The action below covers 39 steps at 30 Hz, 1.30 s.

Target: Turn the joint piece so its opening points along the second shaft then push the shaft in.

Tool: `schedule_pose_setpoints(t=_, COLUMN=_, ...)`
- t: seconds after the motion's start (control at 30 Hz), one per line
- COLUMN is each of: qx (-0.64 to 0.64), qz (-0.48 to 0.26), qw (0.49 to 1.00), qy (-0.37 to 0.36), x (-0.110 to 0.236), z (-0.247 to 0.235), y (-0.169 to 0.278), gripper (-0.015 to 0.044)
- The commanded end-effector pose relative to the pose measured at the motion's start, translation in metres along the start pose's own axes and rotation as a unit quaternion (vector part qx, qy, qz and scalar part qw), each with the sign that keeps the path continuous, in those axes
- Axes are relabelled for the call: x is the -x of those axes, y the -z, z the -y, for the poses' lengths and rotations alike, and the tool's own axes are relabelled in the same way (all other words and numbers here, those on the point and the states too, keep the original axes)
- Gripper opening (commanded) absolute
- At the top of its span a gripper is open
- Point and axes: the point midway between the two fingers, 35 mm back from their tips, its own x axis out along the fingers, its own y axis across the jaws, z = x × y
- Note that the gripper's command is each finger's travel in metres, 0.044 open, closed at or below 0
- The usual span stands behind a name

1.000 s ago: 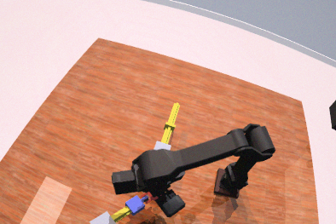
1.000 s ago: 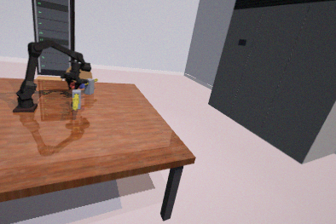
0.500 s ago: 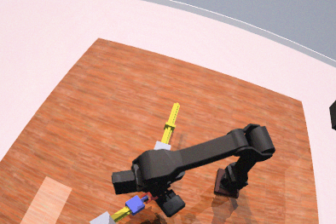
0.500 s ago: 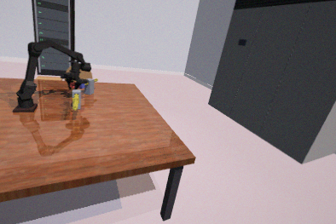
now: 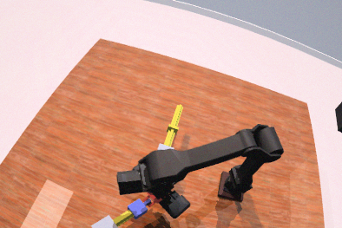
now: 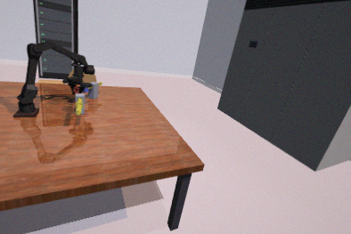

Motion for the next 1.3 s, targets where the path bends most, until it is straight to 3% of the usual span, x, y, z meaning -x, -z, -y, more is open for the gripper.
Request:
schedule_pose_setpoints(t=0.0, qx=0.032, qz=-0.020, qw=0.999, qy=-0.004, x=-0.002, z=-0.003, y=0.000, gripper=0.0000)
schedule_pose_setpoints(t=1.27, qx=0.277, qz=-0.162, qw=0.947, qy=0.001, x=-0.015, z=-0.026, y=0.009, gripper=0.0000)
